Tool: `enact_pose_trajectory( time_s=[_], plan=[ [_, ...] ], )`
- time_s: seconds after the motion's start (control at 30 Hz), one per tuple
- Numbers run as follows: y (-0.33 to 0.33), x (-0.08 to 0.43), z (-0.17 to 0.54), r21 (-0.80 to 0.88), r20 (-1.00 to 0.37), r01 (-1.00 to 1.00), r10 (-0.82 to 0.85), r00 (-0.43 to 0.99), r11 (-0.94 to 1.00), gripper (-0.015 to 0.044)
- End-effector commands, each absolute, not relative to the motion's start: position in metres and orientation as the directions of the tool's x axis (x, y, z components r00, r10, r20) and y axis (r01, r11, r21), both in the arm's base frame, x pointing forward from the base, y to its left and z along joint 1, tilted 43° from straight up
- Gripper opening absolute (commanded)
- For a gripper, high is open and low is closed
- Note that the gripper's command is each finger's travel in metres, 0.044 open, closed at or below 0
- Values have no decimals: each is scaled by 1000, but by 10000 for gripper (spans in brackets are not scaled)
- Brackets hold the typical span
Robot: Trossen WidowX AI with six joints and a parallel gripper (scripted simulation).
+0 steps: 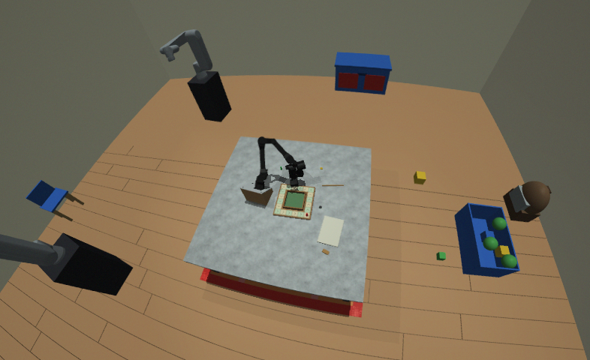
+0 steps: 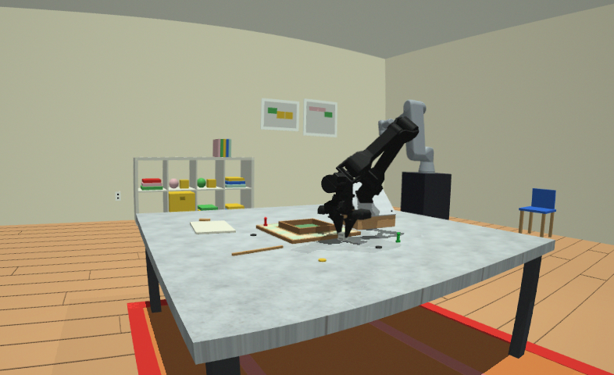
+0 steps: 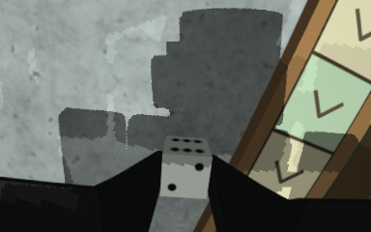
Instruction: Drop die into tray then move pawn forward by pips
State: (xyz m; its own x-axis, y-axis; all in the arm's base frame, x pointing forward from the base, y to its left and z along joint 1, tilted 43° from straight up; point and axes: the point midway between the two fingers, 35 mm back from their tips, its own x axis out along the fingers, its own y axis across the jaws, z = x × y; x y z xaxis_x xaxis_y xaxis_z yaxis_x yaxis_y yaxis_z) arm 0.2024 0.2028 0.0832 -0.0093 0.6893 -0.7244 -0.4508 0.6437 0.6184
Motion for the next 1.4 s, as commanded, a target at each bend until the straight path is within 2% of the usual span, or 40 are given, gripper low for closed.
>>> enact_pose_trajectory(
  time_s=[0.0,0.67,0.87,1.37],
  plan=[
    [197,204,86,616,-730,-446,683,-13,650,0],
    [120,197,160,613,-734,-445,679,-14,653,0],
    [115,195,166,617,-732,-440,682,-14,653,0],
    [96,225,135,673,-739,35,674,-11,739,0]
  ],
)
